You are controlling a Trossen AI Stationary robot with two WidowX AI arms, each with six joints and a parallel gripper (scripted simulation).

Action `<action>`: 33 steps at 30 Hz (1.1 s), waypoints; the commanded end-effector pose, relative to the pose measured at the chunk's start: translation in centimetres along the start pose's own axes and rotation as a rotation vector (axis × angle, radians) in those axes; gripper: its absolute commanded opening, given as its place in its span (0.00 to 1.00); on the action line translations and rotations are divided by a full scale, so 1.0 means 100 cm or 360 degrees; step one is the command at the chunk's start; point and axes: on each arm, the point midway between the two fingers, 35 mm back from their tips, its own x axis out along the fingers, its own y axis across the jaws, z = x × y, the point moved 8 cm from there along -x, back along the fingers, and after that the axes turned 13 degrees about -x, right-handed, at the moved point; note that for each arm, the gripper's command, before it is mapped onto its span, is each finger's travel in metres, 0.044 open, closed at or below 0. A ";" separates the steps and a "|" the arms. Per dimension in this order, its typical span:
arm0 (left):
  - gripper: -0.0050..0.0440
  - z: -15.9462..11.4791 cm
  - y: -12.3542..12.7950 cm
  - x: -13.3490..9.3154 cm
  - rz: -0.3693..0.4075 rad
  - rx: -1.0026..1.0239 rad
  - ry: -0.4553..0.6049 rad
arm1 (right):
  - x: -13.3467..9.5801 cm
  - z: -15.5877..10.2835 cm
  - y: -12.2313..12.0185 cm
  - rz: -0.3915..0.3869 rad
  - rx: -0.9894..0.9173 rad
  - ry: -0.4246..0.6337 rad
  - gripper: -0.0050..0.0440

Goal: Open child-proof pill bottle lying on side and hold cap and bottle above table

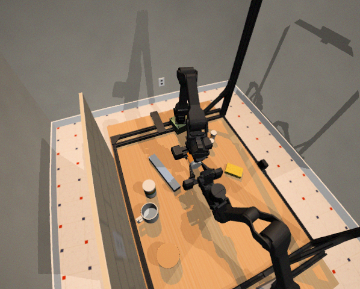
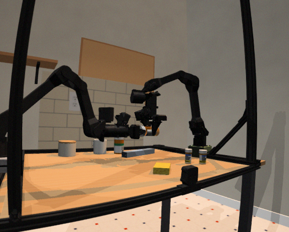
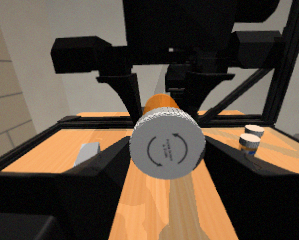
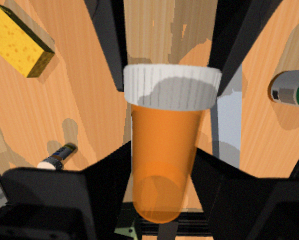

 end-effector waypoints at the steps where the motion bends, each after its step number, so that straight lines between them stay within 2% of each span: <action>1: 0.26 0.000 0.000 0.007 0.0002 0.0004 0.0001 | -0.001 0.000 0.000 -0.0004 -0.0006 -0.0016 0.10; 4: 0.11 0.000 0.000 0.014 0.0002 0.0004 0.0001 | -0.001 0.000 0.000 -0.0004 -0.0006 -0.0016 0.10; 5: 0.10 0.000 0.000 0.015 0.0002 0.0004 0.0001 | -0.001 0.000 0.000 -0.0004 -0.0006 -0.0016 0.10; 33: 0.10 0.000 0.000 0.016 0.0002 -0.0053 0.0001 | -0.001 0.000 0.000 -0.0004 -0.0006 -0.0016 0.10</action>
